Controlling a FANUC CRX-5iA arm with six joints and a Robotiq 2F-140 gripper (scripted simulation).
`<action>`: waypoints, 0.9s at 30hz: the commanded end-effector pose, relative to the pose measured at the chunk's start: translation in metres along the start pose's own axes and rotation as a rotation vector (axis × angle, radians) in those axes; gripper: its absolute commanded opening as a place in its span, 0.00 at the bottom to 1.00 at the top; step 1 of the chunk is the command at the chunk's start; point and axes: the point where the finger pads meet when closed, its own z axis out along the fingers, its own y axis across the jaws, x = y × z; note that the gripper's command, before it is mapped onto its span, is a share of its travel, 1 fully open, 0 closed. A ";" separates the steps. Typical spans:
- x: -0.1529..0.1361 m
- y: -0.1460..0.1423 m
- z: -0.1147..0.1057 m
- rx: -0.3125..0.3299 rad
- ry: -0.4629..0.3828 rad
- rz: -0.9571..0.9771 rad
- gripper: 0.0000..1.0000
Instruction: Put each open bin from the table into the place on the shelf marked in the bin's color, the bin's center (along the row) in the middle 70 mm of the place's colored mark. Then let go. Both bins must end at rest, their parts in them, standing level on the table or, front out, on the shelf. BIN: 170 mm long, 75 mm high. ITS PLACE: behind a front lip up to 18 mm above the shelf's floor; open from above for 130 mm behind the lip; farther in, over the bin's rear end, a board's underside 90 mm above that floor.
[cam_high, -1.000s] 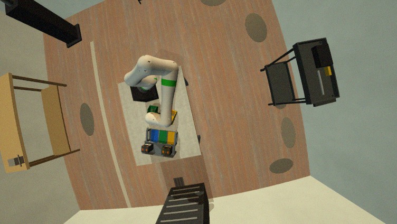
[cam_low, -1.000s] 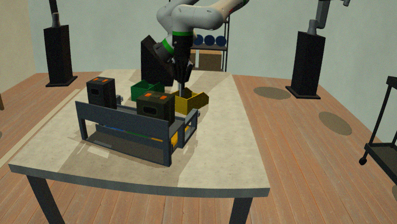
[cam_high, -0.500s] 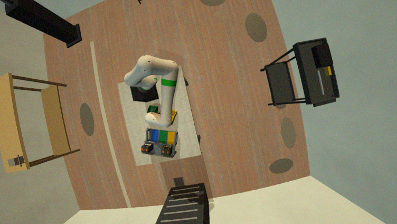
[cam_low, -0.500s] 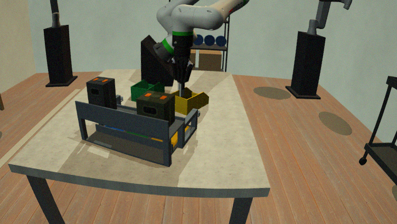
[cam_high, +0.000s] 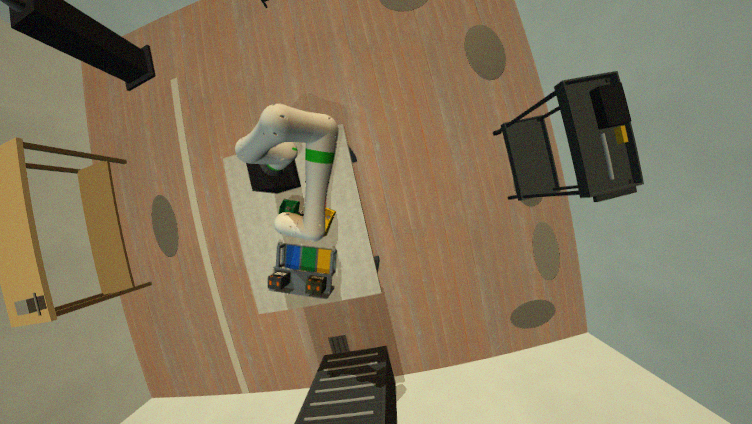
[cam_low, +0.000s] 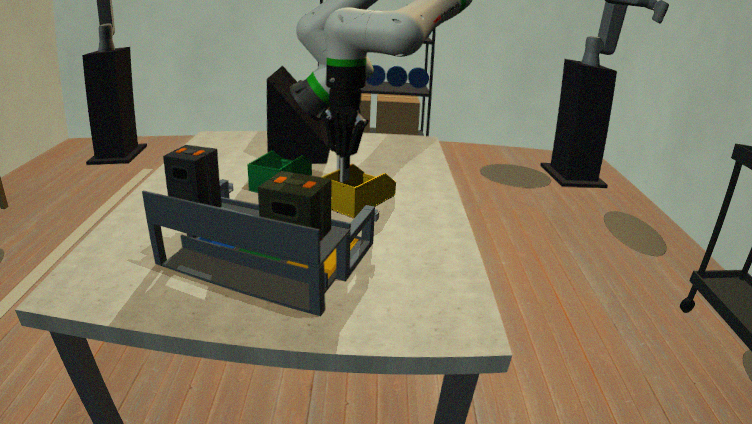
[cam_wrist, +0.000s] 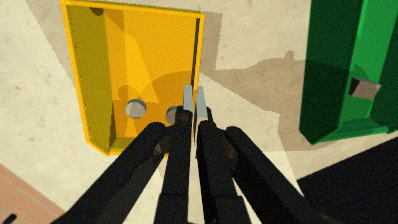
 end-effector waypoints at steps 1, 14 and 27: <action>0.000 0.000 -0.001 0.000 0.000 0.000 0.00; 0.000 0.000 -0.008 0.000 0.000 0.000 0.00; 0.000 0.000 -0.018 0.000 0.000 0.000 0.00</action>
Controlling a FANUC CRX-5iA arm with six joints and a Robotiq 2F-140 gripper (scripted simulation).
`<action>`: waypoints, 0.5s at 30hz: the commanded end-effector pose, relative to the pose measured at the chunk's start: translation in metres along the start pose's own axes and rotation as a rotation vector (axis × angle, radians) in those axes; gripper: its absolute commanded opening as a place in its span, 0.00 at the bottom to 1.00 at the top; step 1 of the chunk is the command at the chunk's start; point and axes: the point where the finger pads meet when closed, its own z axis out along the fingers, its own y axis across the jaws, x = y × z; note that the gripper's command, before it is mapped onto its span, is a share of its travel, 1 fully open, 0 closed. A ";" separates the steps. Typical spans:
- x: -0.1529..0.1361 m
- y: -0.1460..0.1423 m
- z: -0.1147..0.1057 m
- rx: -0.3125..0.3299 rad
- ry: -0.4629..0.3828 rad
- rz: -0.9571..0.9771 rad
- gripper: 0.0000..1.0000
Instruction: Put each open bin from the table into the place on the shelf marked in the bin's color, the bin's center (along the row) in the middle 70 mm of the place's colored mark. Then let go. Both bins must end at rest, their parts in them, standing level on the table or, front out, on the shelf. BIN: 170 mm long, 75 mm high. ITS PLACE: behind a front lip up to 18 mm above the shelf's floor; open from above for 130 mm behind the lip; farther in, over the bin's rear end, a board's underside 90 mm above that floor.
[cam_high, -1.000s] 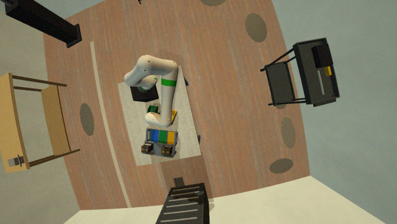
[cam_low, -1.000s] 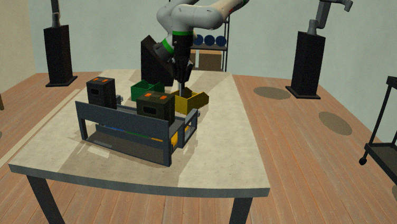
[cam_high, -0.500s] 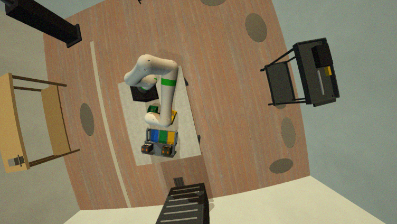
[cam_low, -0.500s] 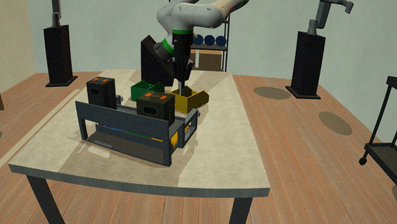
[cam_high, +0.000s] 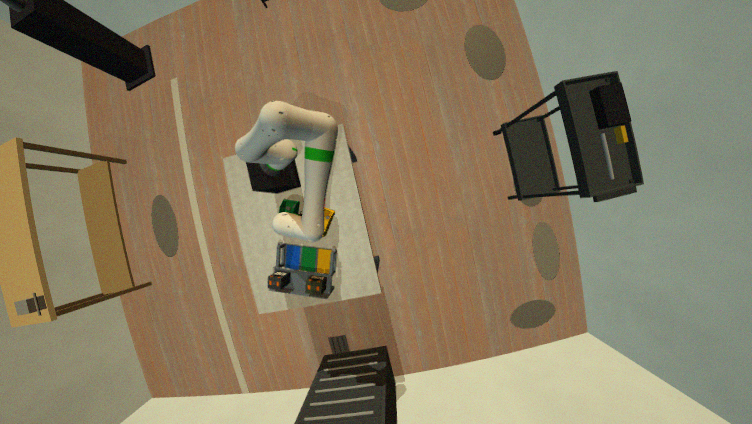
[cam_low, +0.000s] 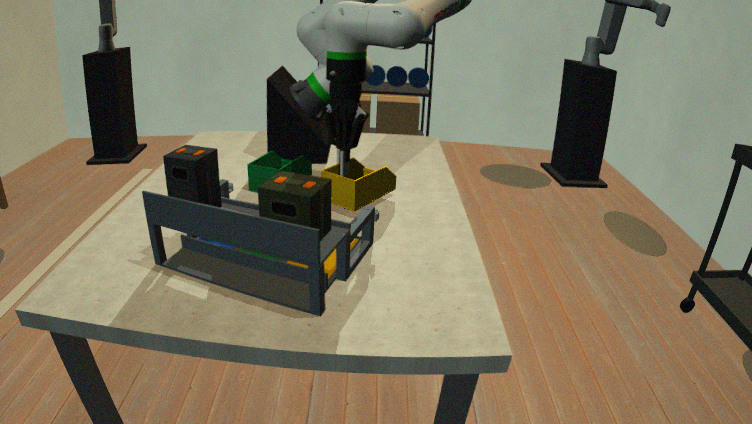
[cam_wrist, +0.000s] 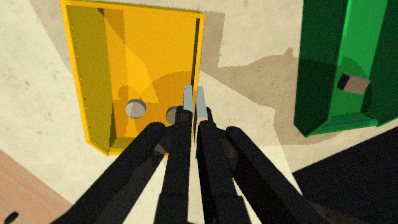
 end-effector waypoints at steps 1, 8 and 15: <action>0.000 0.000 -0.003 0.000 0.000 0.000 0.00; 0.000 0.000 -0.008 0.000 0.000 0.000 0.00; 0.000 0.000 -0.017 0.000 0.000 0.000 0.00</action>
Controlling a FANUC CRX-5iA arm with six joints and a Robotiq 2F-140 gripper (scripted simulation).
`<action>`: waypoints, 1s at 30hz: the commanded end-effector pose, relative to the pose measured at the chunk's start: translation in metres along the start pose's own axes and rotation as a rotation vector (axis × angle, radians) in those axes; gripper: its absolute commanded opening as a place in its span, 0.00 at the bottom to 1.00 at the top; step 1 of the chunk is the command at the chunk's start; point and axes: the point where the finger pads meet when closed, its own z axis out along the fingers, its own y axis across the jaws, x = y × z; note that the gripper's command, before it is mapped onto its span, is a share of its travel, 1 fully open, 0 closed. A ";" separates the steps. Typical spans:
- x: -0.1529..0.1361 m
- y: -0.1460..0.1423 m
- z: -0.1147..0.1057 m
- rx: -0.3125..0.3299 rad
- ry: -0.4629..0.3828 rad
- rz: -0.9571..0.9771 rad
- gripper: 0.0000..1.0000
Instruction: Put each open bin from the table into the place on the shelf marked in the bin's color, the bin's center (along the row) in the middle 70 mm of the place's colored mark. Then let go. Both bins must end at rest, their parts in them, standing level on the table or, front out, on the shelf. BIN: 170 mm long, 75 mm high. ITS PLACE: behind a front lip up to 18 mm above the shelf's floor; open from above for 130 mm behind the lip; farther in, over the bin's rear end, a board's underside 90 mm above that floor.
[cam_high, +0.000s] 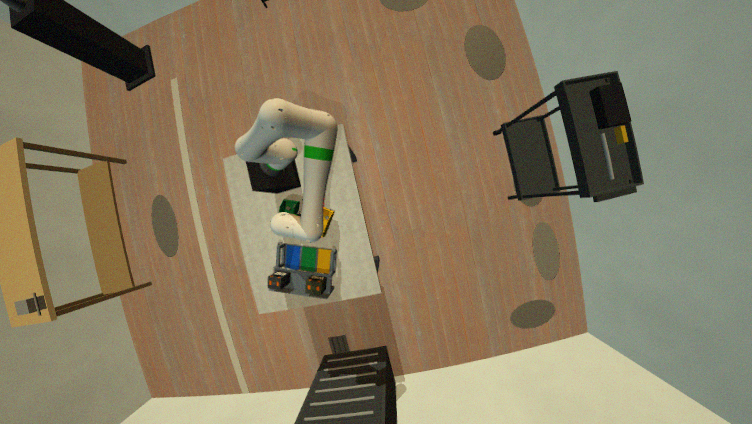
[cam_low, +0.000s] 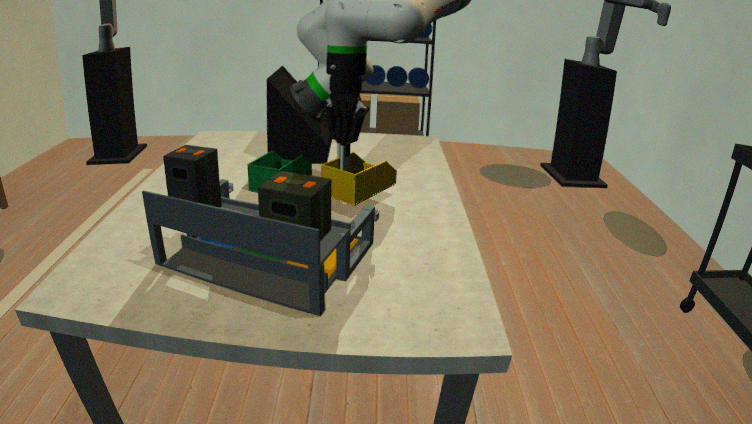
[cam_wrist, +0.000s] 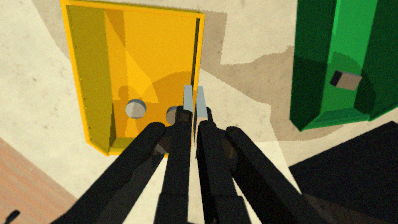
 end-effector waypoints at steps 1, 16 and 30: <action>0.000 0.000 -0.003 0.000 0.000 0.000 0.00; 0.000 0.000 -0.019 0.000 0.000 0.000 0.00; 0.000 0.000 -0.033 0.000 0.000 0.000 0.00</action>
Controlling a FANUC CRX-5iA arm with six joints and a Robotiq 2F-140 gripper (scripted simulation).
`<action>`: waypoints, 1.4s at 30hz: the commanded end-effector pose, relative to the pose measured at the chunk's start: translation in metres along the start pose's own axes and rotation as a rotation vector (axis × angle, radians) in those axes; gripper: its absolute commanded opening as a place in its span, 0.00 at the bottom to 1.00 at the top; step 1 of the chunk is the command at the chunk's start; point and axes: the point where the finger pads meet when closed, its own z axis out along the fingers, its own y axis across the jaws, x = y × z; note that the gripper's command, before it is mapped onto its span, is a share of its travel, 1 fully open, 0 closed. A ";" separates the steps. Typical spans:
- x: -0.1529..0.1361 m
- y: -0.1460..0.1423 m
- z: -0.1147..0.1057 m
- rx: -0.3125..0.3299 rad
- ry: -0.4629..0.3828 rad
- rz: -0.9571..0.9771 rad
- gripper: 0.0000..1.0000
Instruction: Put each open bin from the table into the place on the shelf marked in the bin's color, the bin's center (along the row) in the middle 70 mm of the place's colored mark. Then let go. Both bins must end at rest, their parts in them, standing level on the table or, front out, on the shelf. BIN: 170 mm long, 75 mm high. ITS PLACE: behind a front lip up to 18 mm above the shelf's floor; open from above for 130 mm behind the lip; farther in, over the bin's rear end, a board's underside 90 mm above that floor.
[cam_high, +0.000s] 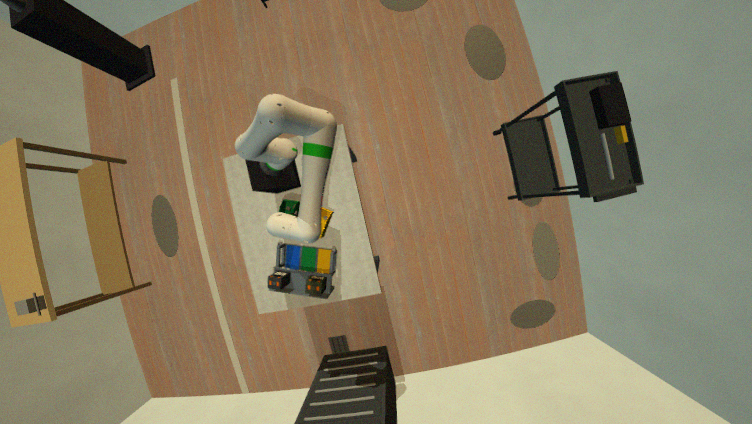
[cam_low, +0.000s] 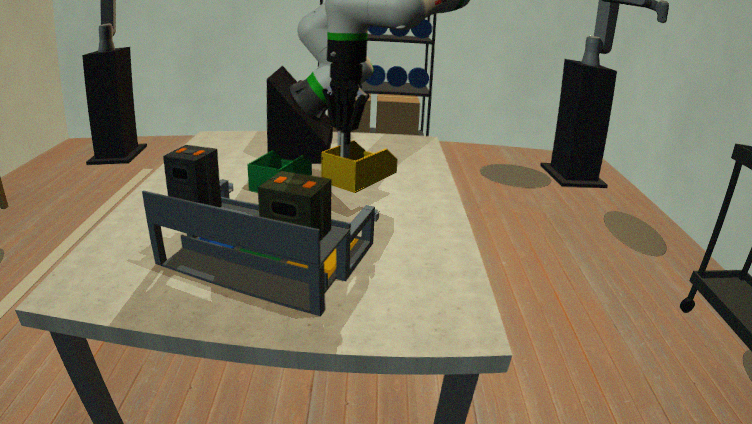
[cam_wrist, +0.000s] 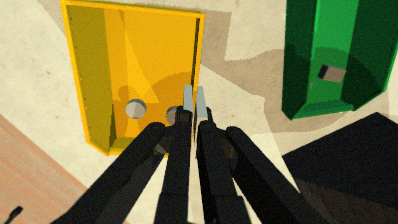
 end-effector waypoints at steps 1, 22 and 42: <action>0.000 0.000 -0.003 0.000 0.000 0.000 0.00; 0.000 0.000 -0.017 0.000 0.000 0.000 0.00; 0.000 0.000 -0.022 0.000 0.000 0.000 0.00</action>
